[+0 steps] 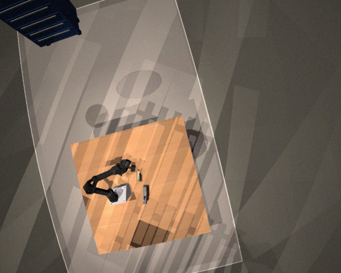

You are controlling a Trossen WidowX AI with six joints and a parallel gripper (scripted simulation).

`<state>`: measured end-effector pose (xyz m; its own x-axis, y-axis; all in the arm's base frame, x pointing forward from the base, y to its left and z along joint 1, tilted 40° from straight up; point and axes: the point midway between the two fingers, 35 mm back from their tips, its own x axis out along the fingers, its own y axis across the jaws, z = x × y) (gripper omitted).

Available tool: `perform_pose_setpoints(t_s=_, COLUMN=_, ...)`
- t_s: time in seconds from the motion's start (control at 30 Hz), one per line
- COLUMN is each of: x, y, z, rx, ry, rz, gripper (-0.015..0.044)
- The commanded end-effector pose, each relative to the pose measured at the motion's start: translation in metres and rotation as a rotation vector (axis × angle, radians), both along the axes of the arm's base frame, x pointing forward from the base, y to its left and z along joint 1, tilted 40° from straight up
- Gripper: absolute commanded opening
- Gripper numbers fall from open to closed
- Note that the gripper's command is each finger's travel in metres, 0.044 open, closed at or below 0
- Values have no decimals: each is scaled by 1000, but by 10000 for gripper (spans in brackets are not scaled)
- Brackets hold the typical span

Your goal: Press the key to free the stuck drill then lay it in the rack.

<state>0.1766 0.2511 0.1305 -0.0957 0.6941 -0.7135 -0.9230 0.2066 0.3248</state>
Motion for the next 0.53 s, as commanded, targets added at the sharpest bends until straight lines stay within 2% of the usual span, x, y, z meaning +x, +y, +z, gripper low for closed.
perform_pose_setpoints(t_s=0.0, x=-42, y=21, z=14, rx=24, ry=80, rz=0, gripper=440)
perform_pose_setpoints(t_s=0.27, x=-156, y=46, z=55, rx=74, ry=333, rz=41, gripper=440)
perform_pose_setpoints(t_s=0.5, x=-256, y=28, z=89, rx=55, ry=609, rz=118, gripper=440)
